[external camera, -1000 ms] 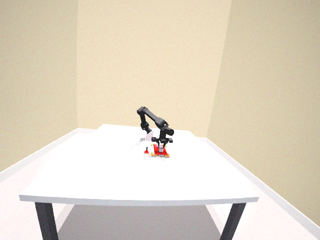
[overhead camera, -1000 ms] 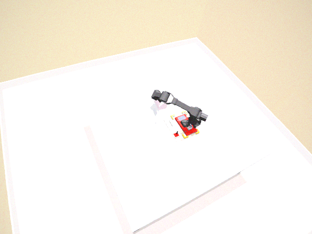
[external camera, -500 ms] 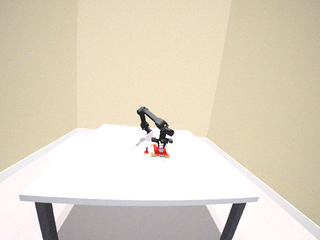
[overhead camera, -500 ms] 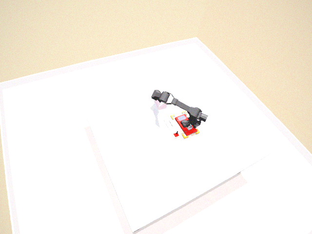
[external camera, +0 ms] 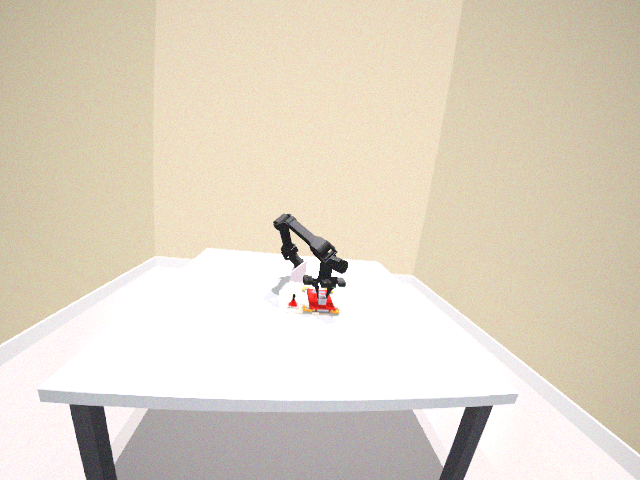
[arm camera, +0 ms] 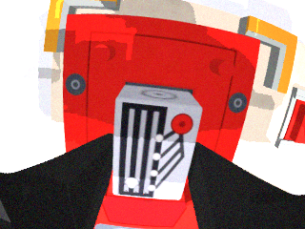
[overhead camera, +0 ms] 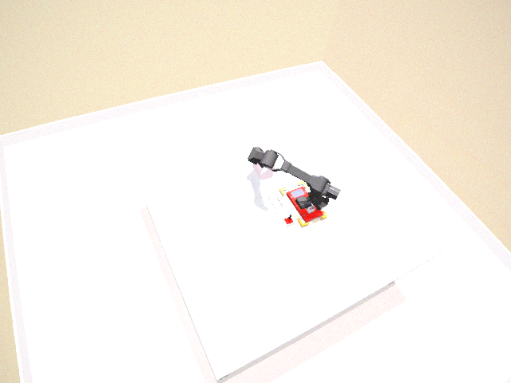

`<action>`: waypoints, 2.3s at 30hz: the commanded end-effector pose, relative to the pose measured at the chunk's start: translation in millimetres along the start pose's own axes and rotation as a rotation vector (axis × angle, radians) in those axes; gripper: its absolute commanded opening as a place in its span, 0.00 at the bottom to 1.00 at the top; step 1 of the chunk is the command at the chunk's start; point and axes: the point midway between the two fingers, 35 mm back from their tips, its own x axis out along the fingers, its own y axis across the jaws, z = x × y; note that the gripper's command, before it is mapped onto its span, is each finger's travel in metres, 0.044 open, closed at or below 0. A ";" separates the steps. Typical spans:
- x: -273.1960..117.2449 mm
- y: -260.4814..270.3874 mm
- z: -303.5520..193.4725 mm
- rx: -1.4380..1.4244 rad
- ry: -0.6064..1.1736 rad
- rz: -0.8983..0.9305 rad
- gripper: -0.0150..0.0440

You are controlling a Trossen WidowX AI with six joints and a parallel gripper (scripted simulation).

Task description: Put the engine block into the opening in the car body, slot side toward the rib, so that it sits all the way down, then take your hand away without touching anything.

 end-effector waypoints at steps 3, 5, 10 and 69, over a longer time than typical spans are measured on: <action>1.4 0.3 0.2 -0.003 -0.002 0.000 0.52; 1.8 0.3 0.1 -0.003 -0.002 0.000 0.52; 1.0 0.0 -0.1 0.000 0.001 0.000 0.75; -13.4 -0.4 0.1 -0.004 -0.001 0.001 0.39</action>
